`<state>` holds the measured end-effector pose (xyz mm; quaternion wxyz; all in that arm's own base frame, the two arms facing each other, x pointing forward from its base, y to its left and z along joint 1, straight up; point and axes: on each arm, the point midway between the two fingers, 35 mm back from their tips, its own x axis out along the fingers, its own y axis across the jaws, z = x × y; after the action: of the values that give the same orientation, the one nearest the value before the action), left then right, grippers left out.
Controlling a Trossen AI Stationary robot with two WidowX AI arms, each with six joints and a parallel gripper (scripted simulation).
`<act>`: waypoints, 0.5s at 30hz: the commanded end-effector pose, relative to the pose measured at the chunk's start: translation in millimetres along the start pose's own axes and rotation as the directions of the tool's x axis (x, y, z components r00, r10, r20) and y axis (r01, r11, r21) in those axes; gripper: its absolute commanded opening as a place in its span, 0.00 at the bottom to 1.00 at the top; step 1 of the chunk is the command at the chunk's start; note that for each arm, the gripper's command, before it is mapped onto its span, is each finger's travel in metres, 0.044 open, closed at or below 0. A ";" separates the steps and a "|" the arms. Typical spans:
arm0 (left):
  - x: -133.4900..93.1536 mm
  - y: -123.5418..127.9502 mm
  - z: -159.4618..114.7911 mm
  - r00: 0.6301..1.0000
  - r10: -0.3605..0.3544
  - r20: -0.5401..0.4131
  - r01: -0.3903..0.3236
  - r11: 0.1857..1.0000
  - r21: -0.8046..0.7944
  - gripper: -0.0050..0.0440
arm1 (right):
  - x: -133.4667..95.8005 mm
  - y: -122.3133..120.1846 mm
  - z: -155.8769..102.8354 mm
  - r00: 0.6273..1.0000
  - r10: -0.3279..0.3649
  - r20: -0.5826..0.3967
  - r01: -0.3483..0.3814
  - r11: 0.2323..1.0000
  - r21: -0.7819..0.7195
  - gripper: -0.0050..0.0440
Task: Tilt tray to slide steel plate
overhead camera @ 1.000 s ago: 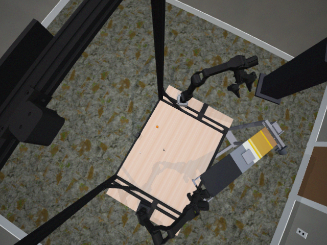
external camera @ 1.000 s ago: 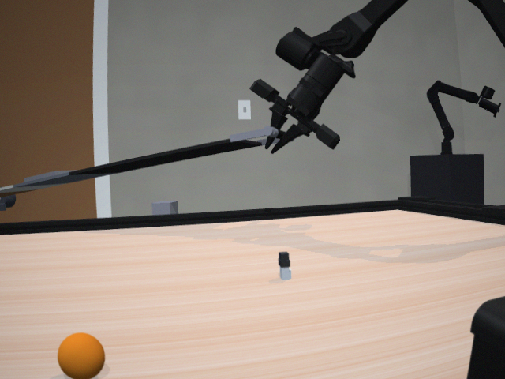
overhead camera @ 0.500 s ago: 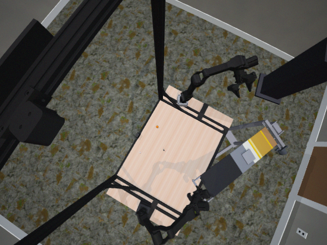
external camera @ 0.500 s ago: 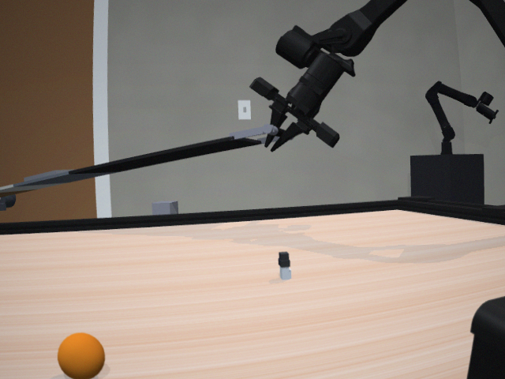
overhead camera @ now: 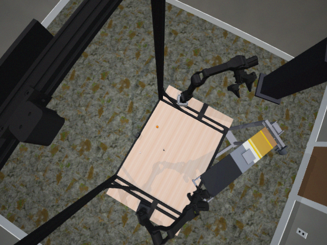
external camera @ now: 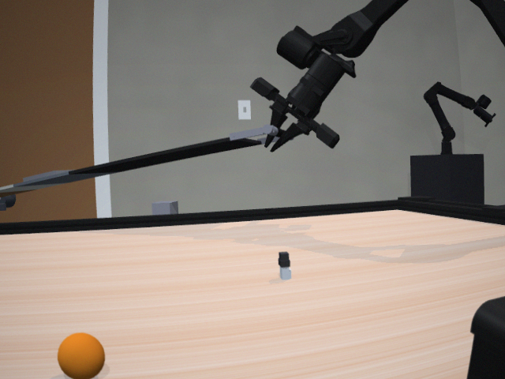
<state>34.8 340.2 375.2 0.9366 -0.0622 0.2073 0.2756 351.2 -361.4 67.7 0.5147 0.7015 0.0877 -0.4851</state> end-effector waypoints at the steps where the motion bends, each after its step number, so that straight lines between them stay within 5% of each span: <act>1: -0.3 -0.1 0.2 1.000 0.001 0.001 -0.001 1.000 0.002 1.00 | -2.1 -1.2 1.0 1.000 0.001 0.000 -0.001 1.000 0.000 0.10; 15: -0.3 -0.1 0.2 1.000 0.001 0.001 -0.001 1.000 0.002 1.00 | -2.6 -0.6 1.0 1.000 0.002 0.000 -0.002 1.000 0.000 0.10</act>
<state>35.0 340.2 375.2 0.9367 -0.0622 0.2073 0.2754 351.1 -361.4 66.9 0.5153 0.7014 0.0869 -0.4847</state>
